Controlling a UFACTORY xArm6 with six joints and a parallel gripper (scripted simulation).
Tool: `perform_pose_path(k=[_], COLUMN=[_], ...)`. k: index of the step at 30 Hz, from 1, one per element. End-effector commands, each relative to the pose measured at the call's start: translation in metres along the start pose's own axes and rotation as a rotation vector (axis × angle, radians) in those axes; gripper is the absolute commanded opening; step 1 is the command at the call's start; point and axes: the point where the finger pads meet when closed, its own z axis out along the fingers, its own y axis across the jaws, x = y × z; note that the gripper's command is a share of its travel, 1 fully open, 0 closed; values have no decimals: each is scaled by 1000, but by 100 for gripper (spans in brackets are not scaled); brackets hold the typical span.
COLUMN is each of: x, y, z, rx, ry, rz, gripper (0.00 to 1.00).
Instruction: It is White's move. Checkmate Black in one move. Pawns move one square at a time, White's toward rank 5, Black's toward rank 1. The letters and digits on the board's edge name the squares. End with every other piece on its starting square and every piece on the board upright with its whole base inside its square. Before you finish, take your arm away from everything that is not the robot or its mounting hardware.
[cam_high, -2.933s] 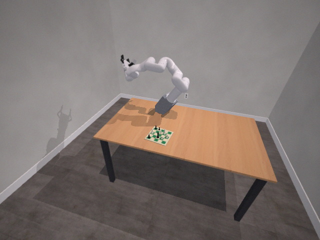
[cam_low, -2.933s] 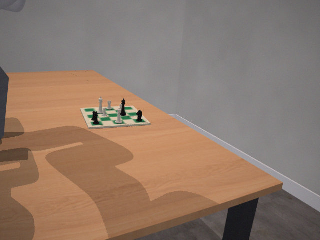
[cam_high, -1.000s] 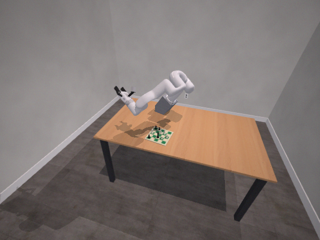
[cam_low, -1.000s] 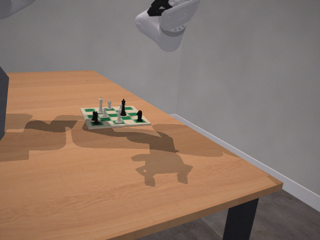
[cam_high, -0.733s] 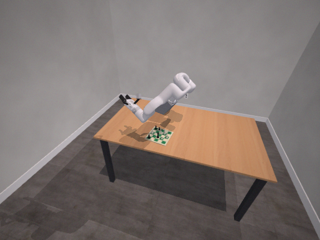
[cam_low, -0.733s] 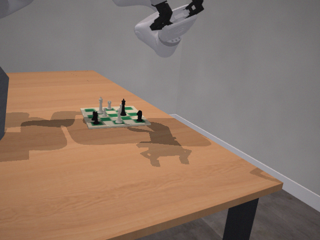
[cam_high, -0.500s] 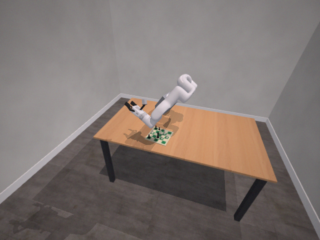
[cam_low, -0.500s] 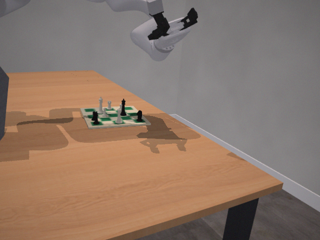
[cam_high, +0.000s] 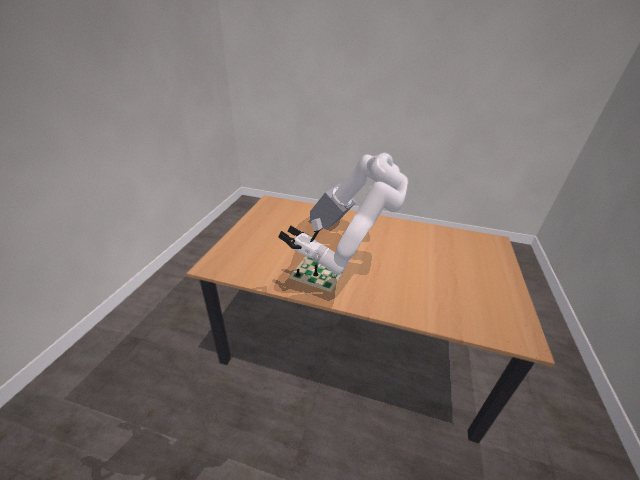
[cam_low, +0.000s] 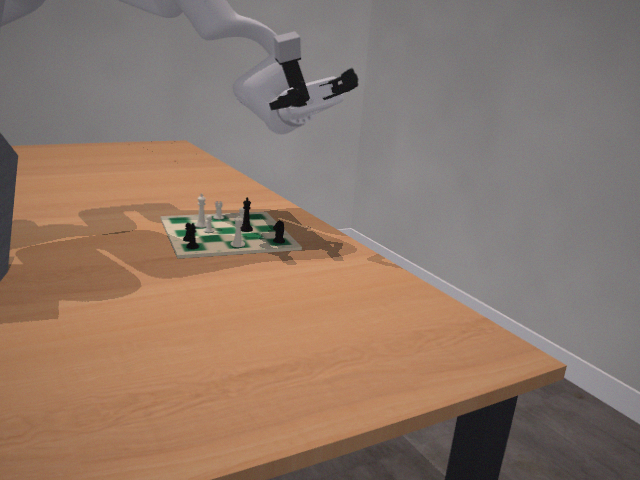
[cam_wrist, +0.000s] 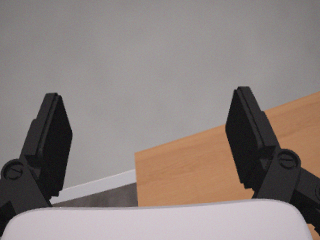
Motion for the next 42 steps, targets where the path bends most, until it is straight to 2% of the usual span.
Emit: perform_pose_path(k=[1, 4, 5, 7, 8, 9, 11, 12, 14, 15, 17, 18, 20, 21, 23, 24, 25, 26, 28, 29, 30, 31, 34, 37, 42], x=[-7, -7, -10, -10, -12, -12, -12, -14, -14, -14, -14, -14, -14, -13, -13, -11, -11, -10, -10, -8, -8, -6, -6, 0, 5], y=[9, 9, 19, 19, 28, 30, 30, 42, 42, 56, 56, 69, 69, 83, 83, 97, 97, 110, 110, 122, 122, 134, 134, 162, 182], z=[-69, -72, -107, -108, -136, -143, -143, -175, -175, -204, -204, -231, -231, -255, -255, -276, -276, -295, -295, -312, -312, -326, -326, -358, -378], rx=[33, 33, 52, 52, 72, 72, 72, 90, 90, 108, 108, 125, 125, 141, 141, 156, 156, 170, 170, 183, 183, 194, 194, 221, 240], ry=[-71, -71, -112, -112, -150, -150, -150, -186, -186, -219, -219, -250, -250, -279, -279, -305, -305, -328, -328, -349, -349, -367, -367, -407, -434], rz=[-38, -38, -66, -66, -95, -95, -95, -124, -124, -153, -153, -182, -182, -209, -209, -236, -236, -261, -261, -284, -284, -306, -306, -356, -392], gripper=[100, 100, 100, 100, 100, 100, 100, 100, 100, 100, 100, 100, 100, 100, 100, 100, 100, 100, 100, 100, 100, 100, 100, 100, 100])
